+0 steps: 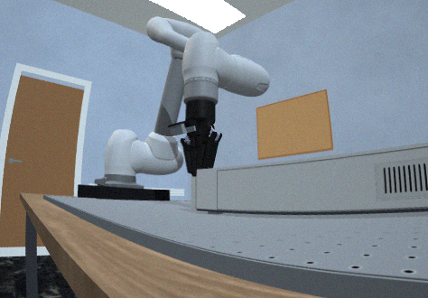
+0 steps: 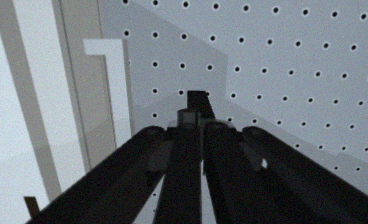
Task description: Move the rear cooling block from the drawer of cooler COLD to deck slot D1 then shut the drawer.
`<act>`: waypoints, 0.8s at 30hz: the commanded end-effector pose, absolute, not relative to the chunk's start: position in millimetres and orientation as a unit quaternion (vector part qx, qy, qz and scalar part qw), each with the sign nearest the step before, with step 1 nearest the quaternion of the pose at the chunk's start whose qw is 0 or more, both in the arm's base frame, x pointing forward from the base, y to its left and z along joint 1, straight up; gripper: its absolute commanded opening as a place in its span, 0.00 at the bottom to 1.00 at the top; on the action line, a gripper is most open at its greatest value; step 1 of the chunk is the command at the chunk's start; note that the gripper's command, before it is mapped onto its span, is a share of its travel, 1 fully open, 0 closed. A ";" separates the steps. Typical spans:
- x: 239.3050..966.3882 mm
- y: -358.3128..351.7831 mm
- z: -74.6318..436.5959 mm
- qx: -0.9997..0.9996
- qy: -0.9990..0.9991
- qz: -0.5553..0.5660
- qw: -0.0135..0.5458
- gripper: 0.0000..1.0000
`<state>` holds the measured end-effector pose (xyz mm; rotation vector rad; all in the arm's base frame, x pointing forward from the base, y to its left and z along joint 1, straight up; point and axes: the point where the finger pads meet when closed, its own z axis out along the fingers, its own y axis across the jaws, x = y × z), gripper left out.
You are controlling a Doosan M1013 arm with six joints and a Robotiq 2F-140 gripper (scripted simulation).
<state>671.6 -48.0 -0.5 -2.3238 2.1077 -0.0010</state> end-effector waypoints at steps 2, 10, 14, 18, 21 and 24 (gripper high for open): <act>671.4 -48.0 0.3 -0.741 0.672 -0.001 0.003 0.10; 671.3 -48.0 1.6 -0.741 0.672 -0.001 0.003 0.10; 671.3 -48.1 5.6 -0.741 0.672 -0.001 0.003 0.10; 671.3 -48.1 10.9 -0.741 0.672 -0.001 0.003 0.10; 671.3 -48.1 14.9 -0.741 0.672 -0.001 0.003 0.10; 671.3 -48.1 18.9 -0.741 0.672 -0.001 0.003 0.10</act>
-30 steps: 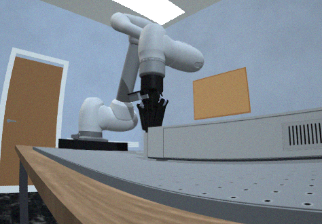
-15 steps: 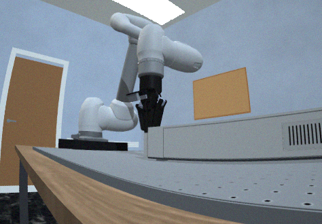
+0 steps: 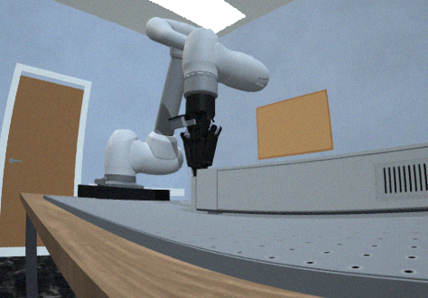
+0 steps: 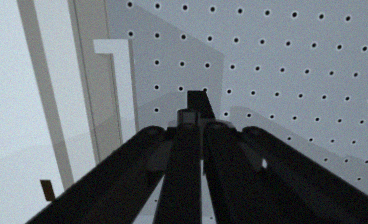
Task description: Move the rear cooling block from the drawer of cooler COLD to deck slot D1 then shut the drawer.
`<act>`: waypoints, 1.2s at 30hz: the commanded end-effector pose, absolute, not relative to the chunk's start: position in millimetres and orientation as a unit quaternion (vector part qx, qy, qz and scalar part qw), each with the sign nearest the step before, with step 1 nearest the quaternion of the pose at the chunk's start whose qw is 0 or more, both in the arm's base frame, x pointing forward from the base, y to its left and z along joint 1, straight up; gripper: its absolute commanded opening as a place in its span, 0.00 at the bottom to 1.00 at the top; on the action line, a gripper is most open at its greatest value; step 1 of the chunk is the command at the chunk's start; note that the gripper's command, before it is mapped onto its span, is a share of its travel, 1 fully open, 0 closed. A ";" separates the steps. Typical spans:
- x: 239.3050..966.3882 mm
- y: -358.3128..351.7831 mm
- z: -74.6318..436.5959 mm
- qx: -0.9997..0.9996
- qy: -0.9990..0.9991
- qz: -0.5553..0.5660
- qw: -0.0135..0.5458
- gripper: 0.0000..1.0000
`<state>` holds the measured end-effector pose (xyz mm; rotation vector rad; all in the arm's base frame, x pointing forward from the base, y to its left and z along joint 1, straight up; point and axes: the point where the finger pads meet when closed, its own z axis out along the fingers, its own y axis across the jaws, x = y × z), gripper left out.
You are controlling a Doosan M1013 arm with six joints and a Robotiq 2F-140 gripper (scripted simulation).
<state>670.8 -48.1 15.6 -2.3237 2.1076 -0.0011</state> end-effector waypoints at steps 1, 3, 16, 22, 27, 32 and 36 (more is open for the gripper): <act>671.2 -48.1 20.2 -0.741 0.672 -0.001 0.003 0.10; 671.2 -48.1 21.6 -0.741 0.672 -0.001 0.003 0.10; 671.2 -48.1 37.6 -0.741 0.672 -0.001 0.003 0.10; 671.2 -48.2 42.9 -0.741 0.672 -0.001 0.003 0.10; 671.1 -48.2 49.6 -0.741 0.672 -0.001 0.003 0.10; 671.1 -48.2 56.2 -0.741 0.672 -0.001 0.003 0.10; 671.1 -48.2 61.6 -0.741 0.672 -0.001 0.003 0.10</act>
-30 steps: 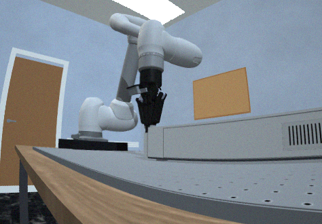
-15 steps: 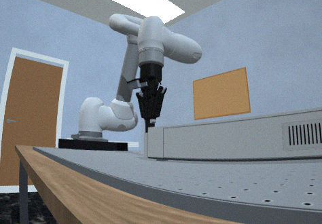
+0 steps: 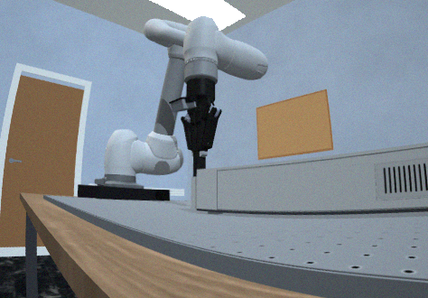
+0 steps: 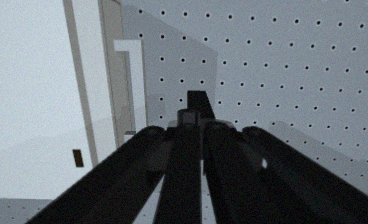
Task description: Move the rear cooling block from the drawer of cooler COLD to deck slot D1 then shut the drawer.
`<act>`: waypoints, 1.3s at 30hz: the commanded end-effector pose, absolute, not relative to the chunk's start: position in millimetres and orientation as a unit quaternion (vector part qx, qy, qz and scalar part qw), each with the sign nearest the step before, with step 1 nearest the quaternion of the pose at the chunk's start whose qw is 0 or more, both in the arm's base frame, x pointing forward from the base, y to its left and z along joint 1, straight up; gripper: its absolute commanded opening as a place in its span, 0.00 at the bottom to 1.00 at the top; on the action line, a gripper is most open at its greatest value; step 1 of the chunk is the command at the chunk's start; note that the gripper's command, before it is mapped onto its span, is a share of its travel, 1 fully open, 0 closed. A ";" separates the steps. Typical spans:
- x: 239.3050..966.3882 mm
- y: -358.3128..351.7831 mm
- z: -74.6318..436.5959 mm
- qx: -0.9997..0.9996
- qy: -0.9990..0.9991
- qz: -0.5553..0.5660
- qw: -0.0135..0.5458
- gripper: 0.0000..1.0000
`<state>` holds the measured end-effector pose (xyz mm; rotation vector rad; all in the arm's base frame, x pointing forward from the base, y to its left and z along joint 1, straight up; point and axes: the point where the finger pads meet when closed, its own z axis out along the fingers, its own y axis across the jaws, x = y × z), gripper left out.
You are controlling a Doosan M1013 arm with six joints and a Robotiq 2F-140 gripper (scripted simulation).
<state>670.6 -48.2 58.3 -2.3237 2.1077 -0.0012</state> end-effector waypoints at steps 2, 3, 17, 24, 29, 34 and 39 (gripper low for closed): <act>671.1 -48.2 61.6 -0.741 0.672 -0.001 0.003 0.10; 671.1 -48.2 62.9 -0.741 0.672 -0.001 0.003 0.10; 671.0 -48.3 81.6 -0.741 0.672 -0.001 0.003 0.10; 671.0 -48.3 88.3 -0.741 0.672 -0.001 0.003 0.10; 670.9 -48.3 94.9 -0.741 0.672 -0.001 0.003 0.10; 670.9 -48.3 101.6 -0.741 0.672 -0.001 0.003 0.10; 670.9 -48.3 105.6 -0.741 0.672 -0.001 0.003 0.10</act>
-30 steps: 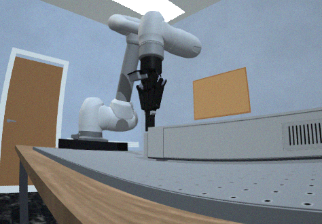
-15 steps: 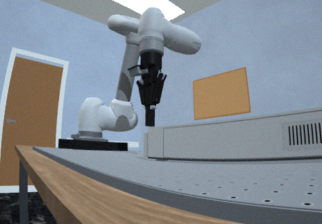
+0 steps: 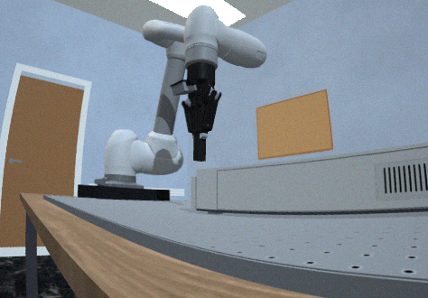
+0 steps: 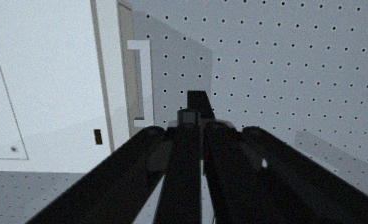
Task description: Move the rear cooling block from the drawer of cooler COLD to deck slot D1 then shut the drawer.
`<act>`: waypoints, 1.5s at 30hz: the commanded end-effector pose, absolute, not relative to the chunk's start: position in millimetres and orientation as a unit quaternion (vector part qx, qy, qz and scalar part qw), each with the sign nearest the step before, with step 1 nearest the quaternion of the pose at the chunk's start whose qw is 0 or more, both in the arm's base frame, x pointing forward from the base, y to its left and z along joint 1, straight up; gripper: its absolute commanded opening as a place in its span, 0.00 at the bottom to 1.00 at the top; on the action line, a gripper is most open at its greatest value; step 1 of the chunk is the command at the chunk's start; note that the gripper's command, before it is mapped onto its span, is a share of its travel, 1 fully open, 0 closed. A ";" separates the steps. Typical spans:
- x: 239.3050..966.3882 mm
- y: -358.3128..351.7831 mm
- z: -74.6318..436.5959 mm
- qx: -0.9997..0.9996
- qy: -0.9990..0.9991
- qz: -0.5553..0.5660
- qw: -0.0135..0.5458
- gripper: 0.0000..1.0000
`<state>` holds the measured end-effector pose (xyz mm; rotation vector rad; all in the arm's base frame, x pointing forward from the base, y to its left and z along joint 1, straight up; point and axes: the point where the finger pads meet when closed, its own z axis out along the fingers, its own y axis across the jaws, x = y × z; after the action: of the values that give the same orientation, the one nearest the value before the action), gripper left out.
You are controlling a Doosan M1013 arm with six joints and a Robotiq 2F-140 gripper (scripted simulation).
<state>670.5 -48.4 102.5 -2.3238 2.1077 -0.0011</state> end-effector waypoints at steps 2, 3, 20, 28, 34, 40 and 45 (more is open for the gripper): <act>670.9 -48.3 108.3 -0.741 0.672 -0.001 0.003 0.10; 670.9 -48.3 109.6 -0.741 0.672 -0.001 0.003 0.10; 670.9 -48.3 110.3 -0.741 0.672 -0.001 0.003 0.10; 645.1 -50.9 120.9 -0.741 0.672 -0.001 0.003 0.35; 630.4 -52.3 127.0 -0.741 0.672 -0.001 0.003 0.35; 608.3 -54.5 136.1 -0.741 0.672 -0.001 0.003 0.35; 589.9 -56.4 143.6 -0.741 0.672 -0.001 0.003 0.35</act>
<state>597.7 -55.5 139.4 -2.3238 2.1077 -0.0011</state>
